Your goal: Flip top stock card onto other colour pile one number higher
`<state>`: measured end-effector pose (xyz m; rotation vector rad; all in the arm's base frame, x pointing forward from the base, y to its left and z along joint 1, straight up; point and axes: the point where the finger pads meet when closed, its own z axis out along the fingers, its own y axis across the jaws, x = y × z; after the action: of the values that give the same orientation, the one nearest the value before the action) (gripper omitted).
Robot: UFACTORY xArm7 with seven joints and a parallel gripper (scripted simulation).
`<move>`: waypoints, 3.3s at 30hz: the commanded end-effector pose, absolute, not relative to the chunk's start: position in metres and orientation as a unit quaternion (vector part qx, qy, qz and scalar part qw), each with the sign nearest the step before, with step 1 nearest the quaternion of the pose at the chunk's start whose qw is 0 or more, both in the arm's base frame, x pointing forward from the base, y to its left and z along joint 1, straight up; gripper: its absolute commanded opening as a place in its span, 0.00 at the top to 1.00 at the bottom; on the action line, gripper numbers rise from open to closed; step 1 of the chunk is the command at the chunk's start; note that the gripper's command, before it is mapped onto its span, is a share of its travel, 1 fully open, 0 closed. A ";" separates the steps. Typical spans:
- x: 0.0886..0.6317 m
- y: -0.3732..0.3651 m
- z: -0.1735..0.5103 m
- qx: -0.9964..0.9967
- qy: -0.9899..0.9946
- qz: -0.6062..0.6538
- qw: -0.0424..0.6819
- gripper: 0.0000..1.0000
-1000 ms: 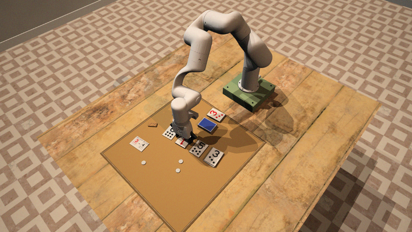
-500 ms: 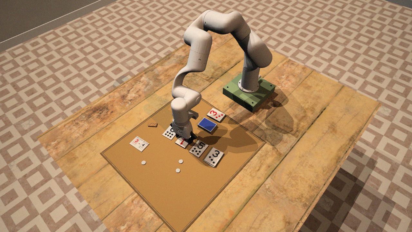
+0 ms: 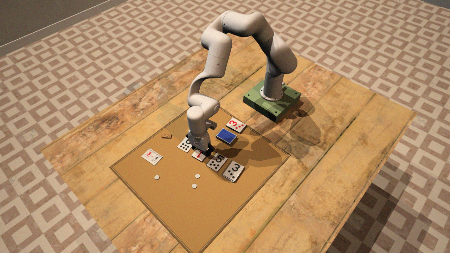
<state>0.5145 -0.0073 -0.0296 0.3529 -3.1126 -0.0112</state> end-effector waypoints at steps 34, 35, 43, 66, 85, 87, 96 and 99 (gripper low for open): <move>0.517 -0.008 0.070 0.113 -0.994 -0.003 0.002 0.00; 0.517 -0.008 0.070 0.113 -0.994 -0.003 0.002 0.00; 0.517 -0.008 0.070 0.113 -0.994 -0.003 0.002 0.00; 0.517 -0.008 0.070 0.113 -0.994 -0.003 0.002 0.00; 0.517 -0.008 0.070 0.113 -0.994 -0.003 0.002 0.00; 0.517 -0.008 0.070 0.113 -0.994 -0.003 0.002 0.00; 0.517 -0.008 0.070 0.113 -0.994 -0.003 0.002 0.00; 0.517 -0.008 0.070 0.113 -0.994 -0.003 0.002 0.00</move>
<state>0.5155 -0.0079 0.0681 0.3530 -3.1134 -0.0112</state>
